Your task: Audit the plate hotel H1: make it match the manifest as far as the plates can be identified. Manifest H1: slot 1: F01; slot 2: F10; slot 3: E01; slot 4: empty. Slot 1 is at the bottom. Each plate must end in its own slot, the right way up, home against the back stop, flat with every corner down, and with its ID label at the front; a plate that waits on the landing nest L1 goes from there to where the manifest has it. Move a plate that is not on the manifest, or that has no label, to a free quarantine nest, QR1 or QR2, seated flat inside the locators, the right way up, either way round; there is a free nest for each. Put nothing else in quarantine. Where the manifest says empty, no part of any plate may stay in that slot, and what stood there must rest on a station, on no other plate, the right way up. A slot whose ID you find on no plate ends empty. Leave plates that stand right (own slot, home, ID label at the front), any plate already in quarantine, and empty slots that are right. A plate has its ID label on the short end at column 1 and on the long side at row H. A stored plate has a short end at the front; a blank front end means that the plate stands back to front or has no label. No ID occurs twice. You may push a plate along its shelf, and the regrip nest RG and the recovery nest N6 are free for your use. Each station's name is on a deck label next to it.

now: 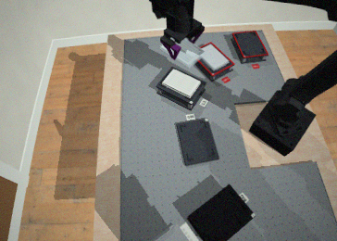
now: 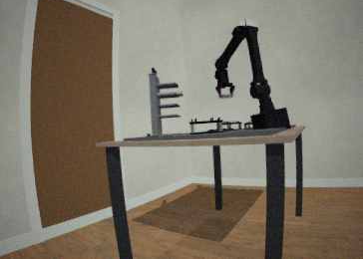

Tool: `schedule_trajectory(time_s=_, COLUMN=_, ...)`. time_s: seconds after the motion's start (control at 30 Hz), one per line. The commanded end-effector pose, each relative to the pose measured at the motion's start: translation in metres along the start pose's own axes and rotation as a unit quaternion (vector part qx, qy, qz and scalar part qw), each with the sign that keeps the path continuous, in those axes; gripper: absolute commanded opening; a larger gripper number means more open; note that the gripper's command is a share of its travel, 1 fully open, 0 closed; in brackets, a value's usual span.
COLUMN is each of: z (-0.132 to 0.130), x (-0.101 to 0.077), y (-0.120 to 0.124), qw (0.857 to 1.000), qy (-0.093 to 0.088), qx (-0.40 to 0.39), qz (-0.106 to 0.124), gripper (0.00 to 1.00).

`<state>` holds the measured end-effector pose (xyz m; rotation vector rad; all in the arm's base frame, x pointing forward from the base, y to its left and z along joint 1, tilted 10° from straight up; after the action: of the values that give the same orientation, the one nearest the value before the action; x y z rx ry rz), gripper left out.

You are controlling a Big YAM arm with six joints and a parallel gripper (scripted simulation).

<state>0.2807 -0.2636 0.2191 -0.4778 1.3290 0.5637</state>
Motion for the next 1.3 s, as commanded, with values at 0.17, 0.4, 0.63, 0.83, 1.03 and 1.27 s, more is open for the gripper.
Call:
schedule_trajectory(time_s=0.17, z=-0.035, x=-0.001, y=-0.009, qw=0.996, qy=-0.002, qx=0.085, qz=-0.009, gripper=0.86)
schedule_trajectory(time_s=0.4, z=-0.05, x=-0.009, y=-0.018, qw=0.997, qy=-0.002, qx=0.072, qz=-0.02, gripper=0.86)
schedule_trajectory(time_s=0.63, z=-0.073, x=-0.022, y=-0.031, qw=0.997, qy=0.0, qx=0.069, qz=-0.038, gripper=0.86)
schedule_trajectory(time_s=0.83, z=-0.085, x=-0.03, y=-0.031, qw=0.997, qy=0.002, qx=0.067, qz=-0.047, gripper=0.86)
schedule_trajectory(time_s=1.03, z=-0.108, x=-0.022, y=-0.036, qw=0.997, qy=0.004, qx=0.069, qz=-0.037, gripper=0.86)
schedule_trajectory(time_s=1.27, z=-0.132, x=-0.022, y=-0.039, qw=0.997, qy=0.006, qx=0.069, qz=-0.037, gripper=0.86)
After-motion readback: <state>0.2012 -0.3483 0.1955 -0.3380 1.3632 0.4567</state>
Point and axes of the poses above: the point where the finger pads meet when closed, its own x axis out along the fingers, its own z axis across the jaws, y = z × x, the point moved 5 cm from there along -x, back along the fingers, and after that the axes turned 4 degrees about -x, right-handed, at the moved point
